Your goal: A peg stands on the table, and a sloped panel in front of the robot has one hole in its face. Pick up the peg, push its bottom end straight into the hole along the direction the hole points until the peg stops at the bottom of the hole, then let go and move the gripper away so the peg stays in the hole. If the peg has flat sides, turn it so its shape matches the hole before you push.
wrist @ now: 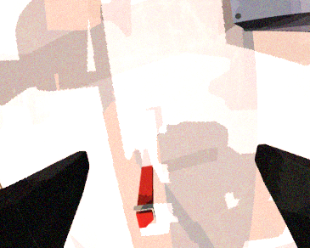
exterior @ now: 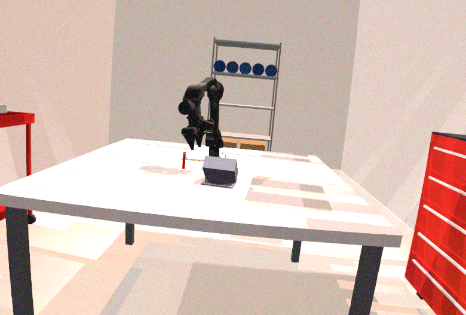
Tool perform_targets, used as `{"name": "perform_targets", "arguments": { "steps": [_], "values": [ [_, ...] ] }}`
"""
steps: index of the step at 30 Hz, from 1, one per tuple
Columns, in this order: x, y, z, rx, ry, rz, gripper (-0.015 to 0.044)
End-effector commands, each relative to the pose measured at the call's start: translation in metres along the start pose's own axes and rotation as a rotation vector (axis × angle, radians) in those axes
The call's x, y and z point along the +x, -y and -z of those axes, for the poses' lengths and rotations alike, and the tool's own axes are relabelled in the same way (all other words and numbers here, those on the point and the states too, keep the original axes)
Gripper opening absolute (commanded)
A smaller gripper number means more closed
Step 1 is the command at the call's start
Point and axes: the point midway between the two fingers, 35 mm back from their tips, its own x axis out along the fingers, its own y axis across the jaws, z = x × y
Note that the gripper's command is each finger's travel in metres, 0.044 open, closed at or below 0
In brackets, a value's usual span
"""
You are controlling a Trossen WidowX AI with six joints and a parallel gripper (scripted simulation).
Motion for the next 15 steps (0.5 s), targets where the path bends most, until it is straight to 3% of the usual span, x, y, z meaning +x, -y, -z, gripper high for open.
{"name": "perform_targets", "arguments": {
  "steps": [1,15],
  "values": [
    [0.0,-0.008,0.023,-0.044,-0.052,-0.003,0.044],
    [-0.002,-0.019,0.058,-0.117,-0.132,-0.021,0.044]
  ]
}}
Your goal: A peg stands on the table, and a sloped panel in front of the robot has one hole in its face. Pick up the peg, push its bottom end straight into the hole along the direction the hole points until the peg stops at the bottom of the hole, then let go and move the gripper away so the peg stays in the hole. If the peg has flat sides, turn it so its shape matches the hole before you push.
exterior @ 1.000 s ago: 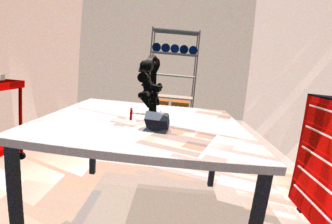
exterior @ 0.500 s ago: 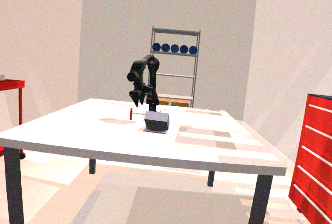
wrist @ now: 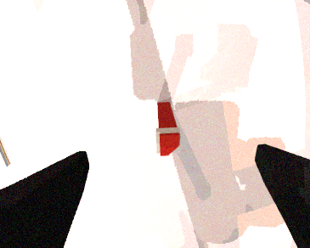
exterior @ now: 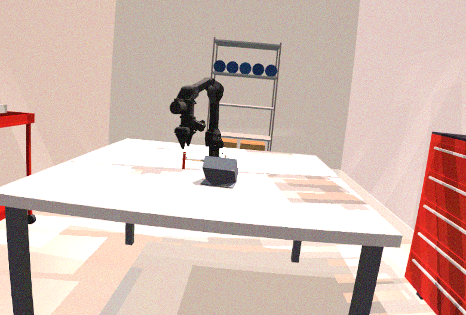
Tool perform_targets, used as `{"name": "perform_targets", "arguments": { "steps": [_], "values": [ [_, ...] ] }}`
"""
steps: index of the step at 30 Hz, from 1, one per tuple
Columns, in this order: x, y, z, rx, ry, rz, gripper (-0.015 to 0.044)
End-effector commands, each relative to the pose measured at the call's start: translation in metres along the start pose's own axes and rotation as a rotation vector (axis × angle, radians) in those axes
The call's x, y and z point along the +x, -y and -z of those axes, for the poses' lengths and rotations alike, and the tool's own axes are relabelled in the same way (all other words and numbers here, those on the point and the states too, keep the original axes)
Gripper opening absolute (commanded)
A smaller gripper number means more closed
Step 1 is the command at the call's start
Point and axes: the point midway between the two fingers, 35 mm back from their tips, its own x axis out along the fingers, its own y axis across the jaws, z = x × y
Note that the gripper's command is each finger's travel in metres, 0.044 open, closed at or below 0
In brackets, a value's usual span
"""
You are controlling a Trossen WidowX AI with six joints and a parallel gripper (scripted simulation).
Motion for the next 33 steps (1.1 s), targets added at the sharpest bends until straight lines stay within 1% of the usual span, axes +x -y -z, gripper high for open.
{"name": "perform_targets", "arguments": {
  "steps": [1,33],
  "values": [
    [0.001,-0.001,0.003,-0.01,-0.011,-0.004,0.044],
    [0.052,0.0,0.004,-0.01,-0.011,-0.004,0.044]
  ]
}}
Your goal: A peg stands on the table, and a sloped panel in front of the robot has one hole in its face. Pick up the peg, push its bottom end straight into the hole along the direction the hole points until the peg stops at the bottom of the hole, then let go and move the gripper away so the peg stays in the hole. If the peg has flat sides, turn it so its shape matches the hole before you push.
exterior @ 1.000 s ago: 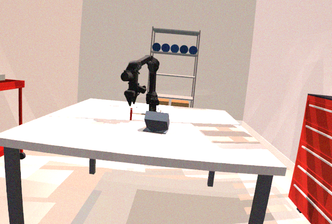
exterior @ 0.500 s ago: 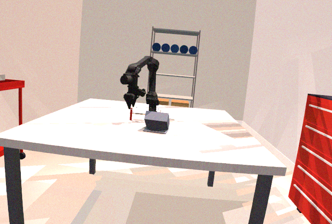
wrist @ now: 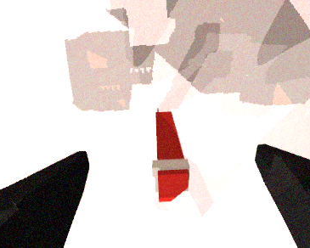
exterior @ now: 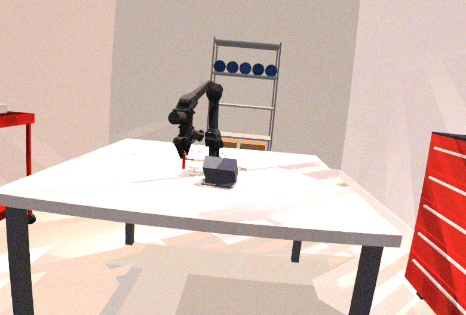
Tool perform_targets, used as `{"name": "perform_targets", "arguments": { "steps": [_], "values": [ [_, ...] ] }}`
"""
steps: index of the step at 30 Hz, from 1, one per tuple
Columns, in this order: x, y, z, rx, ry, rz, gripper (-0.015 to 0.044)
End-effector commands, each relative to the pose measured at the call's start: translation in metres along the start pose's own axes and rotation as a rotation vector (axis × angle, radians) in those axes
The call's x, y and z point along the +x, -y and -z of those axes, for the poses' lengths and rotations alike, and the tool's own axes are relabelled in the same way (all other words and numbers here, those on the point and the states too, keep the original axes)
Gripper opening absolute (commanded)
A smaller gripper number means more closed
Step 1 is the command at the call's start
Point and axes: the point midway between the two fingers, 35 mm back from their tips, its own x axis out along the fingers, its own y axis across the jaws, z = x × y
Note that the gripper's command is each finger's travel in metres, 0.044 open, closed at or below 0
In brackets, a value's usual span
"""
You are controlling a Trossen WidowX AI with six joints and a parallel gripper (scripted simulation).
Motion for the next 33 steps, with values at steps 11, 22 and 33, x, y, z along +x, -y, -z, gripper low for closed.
{"name": "perform_targets", "arguments": {
  "steps": [11,22,33],
  "values": [
    [0.019,-0.003,0.0,-0.004,-0.003,-0.007,0.044],
    [0.016,-0.002,0.0,0.0,0.001,-0.003,0.0151],
    [0.016,-0.002,0.0,0.0,0.001,-0.003,0.0]
  ]
}}
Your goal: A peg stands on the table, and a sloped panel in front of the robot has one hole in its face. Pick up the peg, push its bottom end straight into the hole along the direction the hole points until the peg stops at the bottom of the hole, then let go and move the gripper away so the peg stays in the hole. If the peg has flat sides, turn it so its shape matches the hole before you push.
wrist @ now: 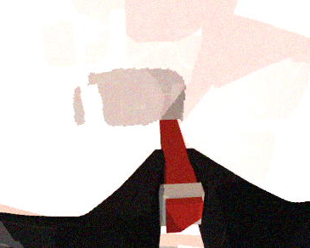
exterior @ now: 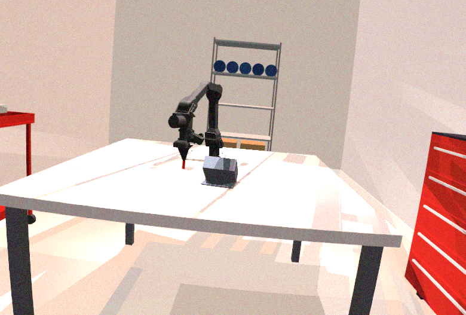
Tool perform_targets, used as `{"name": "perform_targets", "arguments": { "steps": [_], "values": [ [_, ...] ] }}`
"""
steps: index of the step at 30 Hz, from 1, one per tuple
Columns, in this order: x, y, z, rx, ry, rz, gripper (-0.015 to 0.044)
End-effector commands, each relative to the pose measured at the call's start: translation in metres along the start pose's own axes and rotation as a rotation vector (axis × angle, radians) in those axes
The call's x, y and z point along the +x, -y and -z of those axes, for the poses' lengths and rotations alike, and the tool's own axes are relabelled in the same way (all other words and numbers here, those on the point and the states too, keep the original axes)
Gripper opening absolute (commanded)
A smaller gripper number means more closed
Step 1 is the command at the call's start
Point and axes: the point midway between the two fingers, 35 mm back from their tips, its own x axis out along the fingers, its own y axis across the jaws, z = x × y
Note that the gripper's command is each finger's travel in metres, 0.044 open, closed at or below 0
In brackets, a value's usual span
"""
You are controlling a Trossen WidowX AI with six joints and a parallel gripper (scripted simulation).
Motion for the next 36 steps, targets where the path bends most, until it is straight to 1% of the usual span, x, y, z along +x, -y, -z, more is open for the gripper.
{"name": "perform_targets", "arguments": {
  "steps": [1,7,27,36],
  "values": [
    [0.0,0.0,0.0,0.0,0.0,0.001,0.0],
    [-0.009,0.001,0.0,0.0,-0.001,0.0,0.0],
    [-0.078,0.004,0.0,-0.004,-0.004,-0.003,0.0],
    [-0.08,0.006,-0.004,0.024,-0.014,0.007,0.0]
  ]
}}
